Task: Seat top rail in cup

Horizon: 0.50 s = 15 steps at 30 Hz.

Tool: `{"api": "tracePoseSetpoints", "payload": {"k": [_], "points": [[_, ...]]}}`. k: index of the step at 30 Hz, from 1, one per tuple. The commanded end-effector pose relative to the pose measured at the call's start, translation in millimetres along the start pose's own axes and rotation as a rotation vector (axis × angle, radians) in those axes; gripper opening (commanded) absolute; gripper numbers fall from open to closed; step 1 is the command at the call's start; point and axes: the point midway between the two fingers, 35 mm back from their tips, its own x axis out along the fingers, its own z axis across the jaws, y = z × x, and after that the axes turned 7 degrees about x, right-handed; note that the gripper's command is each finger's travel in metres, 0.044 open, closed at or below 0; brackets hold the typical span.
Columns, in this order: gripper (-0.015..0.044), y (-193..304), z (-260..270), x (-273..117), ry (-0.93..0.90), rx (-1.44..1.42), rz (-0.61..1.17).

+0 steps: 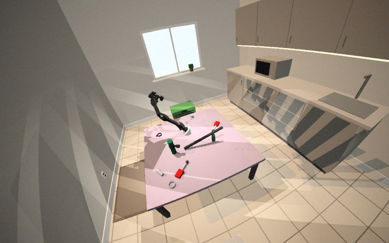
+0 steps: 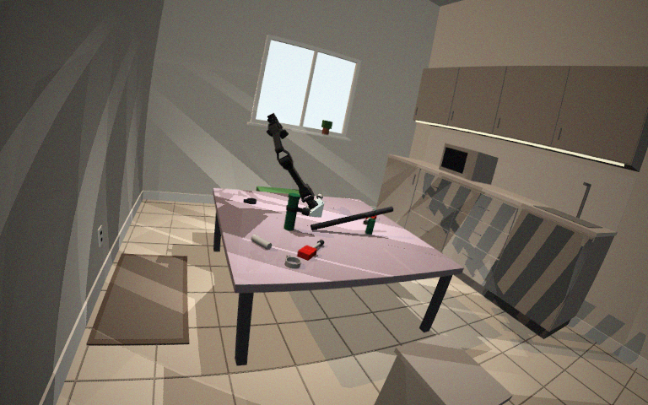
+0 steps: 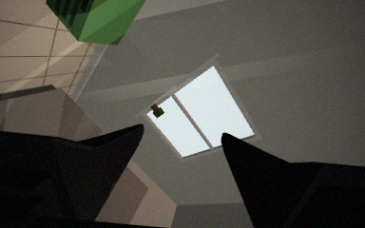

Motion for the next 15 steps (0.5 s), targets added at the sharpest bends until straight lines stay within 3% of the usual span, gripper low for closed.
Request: {"api": "tracePoseSetpoints", "payload": {"k": [1, 8, 15], "points": [[0.0426, 3, 1, 0, -0.004, 0.008, 0.008], [0.0440, 103, 54, 0, -0.117, 0.334, 0.326], [0.0440, 204, 119, -38, -0.154, 0.702, 0.704]]}}
